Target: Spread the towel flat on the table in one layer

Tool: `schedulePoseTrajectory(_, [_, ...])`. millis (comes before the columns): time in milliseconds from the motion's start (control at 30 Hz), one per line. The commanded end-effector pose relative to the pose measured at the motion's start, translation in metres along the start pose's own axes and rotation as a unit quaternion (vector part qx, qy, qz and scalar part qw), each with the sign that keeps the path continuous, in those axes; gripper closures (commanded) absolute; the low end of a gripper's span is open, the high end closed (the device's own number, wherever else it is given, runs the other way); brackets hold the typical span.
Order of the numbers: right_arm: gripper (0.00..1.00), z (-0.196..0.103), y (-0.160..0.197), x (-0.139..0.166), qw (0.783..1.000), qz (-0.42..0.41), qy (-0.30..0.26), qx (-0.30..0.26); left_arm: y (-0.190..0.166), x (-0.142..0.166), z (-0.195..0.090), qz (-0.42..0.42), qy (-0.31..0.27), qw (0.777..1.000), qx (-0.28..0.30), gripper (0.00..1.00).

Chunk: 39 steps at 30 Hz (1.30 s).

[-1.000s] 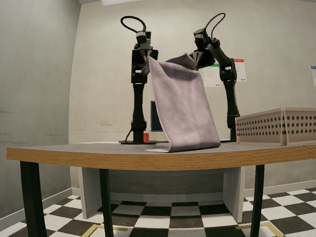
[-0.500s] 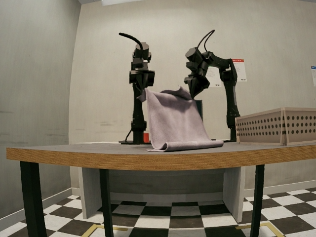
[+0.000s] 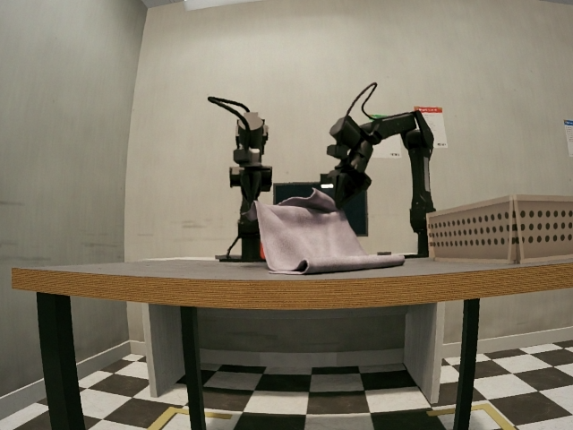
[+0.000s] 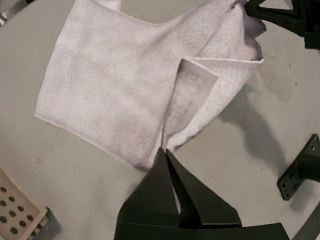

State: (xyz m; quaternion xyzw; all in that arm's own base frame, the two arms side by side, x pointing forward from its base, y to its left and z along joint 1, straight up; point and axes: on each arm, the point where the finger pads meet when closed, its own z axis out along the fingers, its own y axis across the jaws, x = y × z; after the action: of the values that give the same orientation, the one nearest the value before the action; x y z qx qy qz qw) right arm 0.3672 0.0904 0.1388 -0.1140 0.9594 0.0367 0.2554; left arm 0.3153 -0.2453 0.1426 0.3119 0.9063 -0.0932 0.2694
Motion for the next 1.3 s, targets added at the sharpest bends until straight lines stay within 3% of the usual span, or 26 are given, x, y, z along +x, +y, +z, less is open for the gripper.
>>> schedulePoseTrajectory(0, [1.00,-0.003,-0.014,-0.003,0.998,0.007,-0.056,0.018,-0.014,0.002,-0.002,0.013,-0.028,1.000,0.007,1.00])
schedulePoseTrajectory(100, [1.00,-0.003,-0.014,-0.003,0.998,0.008,-0.056,0.018,-0.014,0.002,-0.002,0.013,-0.028,1.000,0.007,1.00])
schedulePoseTrajectory(133, [1.00,0.003,-0.017,0.016,0.998,0.011,-0.056,0.020,-0.027,0.014,0.008,0.027,-0.028,0.999,0.016,1.00])
schedulePoseTrajectory(200, [1.00,0.003,-0.017,0.016,0.998,0.011,-0.056,0.020,-0.028,0.014,0.008,0.027,-0.028,0.999,0.018,1.00])
schedulePoseTrajectory(233, [1.00,0.009,-0.019,0.035,0.998,0.015,-0.056,0.023,-0.041,0.025,0.017,0.041,-0.028,0.998,0.027,1.00])
schedulePoseTrajectory(300, [1.00,0.009,-0.019,0.035,0.998,0.015,-0.056,0.023,-0.041,0.025,0.017,0.041,-0.028,0.998,0.028,1.00])
schedulePoseTrajectory(333, [1.00,0.014,-0.022,0.053,0.998,0.018,-0.055,0.025,-0.054,0.036,0.026,0.055,-0.027,0.997,0.038,1.00])
schedulePoseTrajectory(400, [1.00,0.014,-0.022,0.053,0.998,0.018,-0.055,0.025,-0.054,0.037,0.026,0.055,-0.026,0.997,0.038,1.00])
schedulePoseTrajectory(433, [1.00,0.019,-0.025,0.069,0.998,0.022,-0.055,0.028,-0.065,0.055,0.044,0.069,-0.009,0.997,0.045,1.00])
schedulePoseTrajectory(500, [1.00,0.019,-0.025,0.069,0.998,0.022,-0.055,0.028,-0.065,0.055,0.044,0.068,-0.009,0.997,0.045,1.00])
schedulePoseTrajectory(533, [1.00,0.023,-0.027,0.085,0.998,0.026,-0.055,0.030,-0.076,0.065,0.051,0.081,-0.009,0.995,0.054,1.00])
schedulePoseTrajectory(667, [1.00,0.023,-0.027,0.085,0.998,0.026,-0.055,0.030,-0.076,0.065,0.051,0.081,-0.009,0.995,0.054,1.00])
schedulePoseTrajectory(900, [1.00,0.035,-0.033,0.125,0.997,0.037,-0.055,0.037,-0.103,0.089,0.069,0.112,-0.009,0.991,0.076,1.00])
schedulePoseTrajectory(1267, [1.00,0.042,-0.036,0.151,0.997,0.045,-0.054,0.043,-0.121,0.106,0.082,0.133,-0.009,0.987,0.090,1.00])
